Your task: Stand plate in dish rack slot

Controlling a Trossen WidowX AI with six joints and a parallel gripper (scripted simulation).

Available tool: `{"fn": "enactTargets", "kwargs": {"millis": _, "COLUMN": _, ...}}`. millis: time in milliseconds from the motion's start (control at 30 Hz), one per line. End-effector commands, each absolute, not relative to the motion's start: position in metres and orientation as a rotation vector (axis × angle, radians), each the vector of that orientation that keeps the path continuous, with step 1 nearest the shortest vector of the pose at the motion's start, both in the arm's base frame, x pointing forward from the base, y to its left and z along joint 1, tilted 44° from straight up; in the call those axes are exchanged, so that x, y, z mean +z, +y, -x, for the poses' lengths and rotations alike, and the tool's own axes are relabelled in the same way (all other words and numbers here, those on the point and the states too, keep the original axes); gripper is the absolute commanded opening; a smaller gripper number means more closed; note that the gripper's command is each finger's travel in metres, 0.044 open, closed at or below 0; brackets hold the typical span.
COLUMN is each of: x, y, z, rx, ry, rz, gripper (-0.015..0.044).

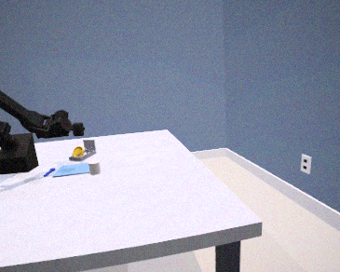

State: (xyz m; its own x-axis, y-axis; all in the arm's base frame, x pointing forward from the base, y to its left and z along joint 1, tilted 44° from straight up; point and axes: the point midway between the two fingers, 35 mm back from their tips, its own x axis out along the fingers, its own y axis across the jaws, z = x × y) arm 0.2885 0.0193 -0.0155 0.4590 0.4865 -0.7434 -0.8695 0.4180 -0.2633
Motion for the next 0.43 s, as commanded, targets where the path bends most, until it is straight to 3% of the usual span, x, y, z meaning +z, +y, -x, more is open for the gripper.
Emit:
{"fn": "enactTargets", "kwargs": {"millis": 0, "x": -0.0062, "y": 0.0265, "z": -0.2902, "rx": 0.916, "ry": 0.643, "rz": 0.69, "gripper": 0.04}}
{"fn": "enactTargets", "kwargs": {"millis": 400, "x": -0.014, "y": 0.0321, "z": -0.2849, "rx": 0.824, "ry": 0.966, "rz": 0.499, "gripper": 0.04}}
